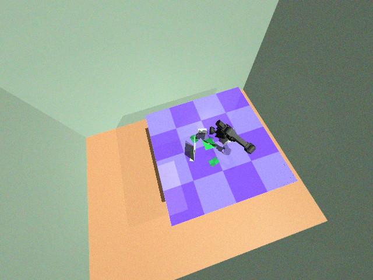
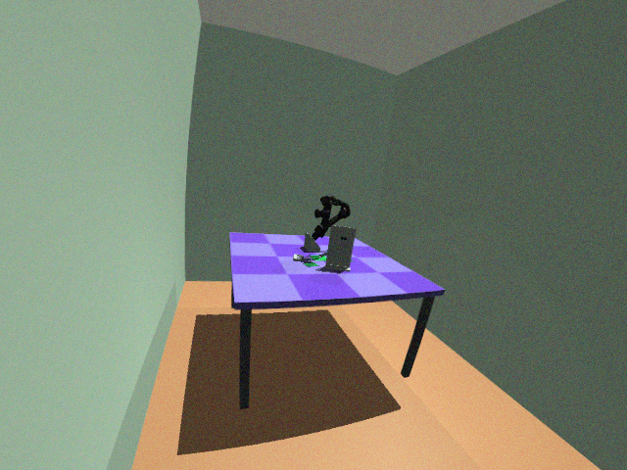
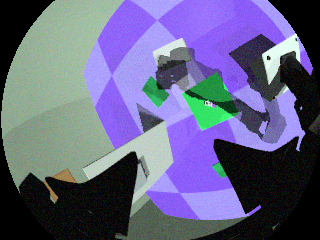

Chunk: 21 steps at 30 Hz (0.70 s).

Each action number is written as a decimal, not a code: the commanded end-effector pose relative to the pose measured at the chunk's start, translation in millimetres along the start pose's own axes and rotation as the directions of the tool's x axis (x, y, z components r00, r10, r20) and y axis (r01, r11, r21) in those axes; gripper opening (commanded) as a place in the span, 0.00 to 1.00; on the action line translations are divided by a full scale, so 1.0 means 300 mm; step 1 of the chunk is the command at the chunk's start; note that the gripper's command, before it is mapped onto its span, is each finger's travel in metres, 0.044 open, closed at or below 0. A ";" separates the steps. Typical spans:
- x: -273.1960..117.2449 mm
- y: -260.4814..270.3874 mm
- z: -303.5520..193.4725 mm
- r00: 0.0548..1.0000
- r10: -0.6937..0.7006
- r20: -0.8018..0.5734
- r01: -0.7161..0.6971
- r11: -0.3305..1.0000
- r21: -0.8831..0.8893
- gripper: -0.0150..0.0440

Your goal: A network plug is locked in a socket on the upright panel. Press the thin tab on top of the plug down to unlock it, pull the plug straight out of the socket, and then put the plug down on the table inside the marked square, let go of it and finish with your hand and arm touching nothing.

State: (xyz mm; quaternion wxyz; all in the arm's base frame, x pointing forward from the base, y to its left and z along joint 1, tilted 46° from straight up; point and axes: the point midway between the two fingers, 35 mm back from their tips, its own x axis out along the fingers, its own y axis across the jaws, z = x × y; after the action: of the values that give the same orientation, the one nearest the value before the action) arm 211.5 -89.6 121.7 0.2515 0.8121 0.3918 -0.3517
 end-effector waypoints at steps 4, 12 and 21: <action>0.000 0.000 -0.001 1.000 -0.002 -0.003 0.002 1.000 -0.002 1.00; 0.000 0.000 -0.001 1.000 -0.002 -0.003 0.002 1.000 -0.002 1.00; 0.000 0.000 -0.001 1.000 -0.002 -0.003 0.002 1.000 -0.002 1.00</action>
State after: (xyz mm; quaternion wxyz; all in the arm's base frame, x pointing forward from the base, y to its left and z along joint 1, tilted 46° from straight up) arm 211.5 -89.7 121.7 0.2512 0.8121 0.3920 -0.3518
